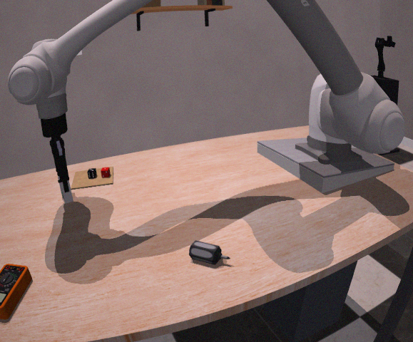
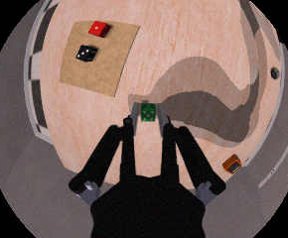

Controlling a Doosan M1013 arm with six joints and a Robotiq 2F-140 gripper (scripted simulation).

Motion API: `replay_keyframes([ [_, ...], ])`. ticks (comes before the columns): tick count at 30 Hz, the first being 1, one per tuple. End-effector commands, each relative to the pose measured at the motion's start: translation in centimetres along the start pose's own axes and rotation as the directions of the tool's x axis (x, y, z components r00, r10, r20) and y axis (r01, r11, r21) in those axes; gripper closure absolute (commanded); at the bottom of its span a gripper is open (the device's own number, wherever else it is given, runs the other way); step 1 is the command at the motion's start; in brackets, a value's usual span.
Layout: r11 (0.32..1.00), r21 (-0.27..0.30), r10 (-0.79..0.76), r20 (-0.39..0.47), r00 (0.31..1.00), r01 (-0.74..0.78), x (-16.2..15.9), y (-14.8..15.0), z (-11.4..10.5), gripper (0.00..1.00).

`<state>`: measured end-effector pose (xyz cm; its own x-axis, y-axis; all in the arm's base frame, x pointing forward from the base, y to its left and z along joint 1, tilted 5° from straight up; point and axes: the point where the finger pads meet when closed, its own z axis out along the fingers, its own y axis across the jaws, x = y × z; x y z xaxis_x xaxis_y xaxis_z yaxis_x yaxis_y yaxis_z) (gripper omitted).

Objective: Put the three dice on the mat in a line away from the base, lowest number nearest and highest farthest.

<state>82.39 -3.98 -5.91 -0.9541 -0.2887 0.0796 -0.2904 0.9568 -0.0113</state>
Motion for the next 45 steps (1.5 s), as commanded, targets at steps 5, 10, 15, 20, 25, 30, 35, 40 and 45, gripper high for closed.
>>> replay_keyframes([
  [5,1.0,0.0,0.0,0.002,1.0,0.0,-0.05,-0.01,-0.12,0.68],
  [10,1.0,0.0,0.0,0.002,1.0,0.0,-0.05,-0.01,-0.12,0.68],
  [15,1.0,0.0,0.0,0.002,1.0,0.0,-0.05,-0.01,-0.12,0.68],
  [20,1.0,0.0,0.0,0.002,1.0,0.0,-0.05,-0.01,-0.12,0.79],
  [25,1.0,0.0,0.0,0.002,1.0,0.0,-0.05,-0.01,-0.12,0.79],
  [30,1.0,0.0,0.0,0.002,1.0,0.0,-0.05,-0.01,-0.12,0.79],
  [35,1.0,0.0,0.0,0.002,1.0,0.0,-0.05,-0.01,-0.12,0.79],
  [40,1.0,0.0,0.0,0.002,1.0,0.0,-0.05,-0.01,-0.12,0.79],
  [45,1.0,0.0,0.0,0.002,1.0,0.0,-0.05,-0.01,-0.12,0.79],
])
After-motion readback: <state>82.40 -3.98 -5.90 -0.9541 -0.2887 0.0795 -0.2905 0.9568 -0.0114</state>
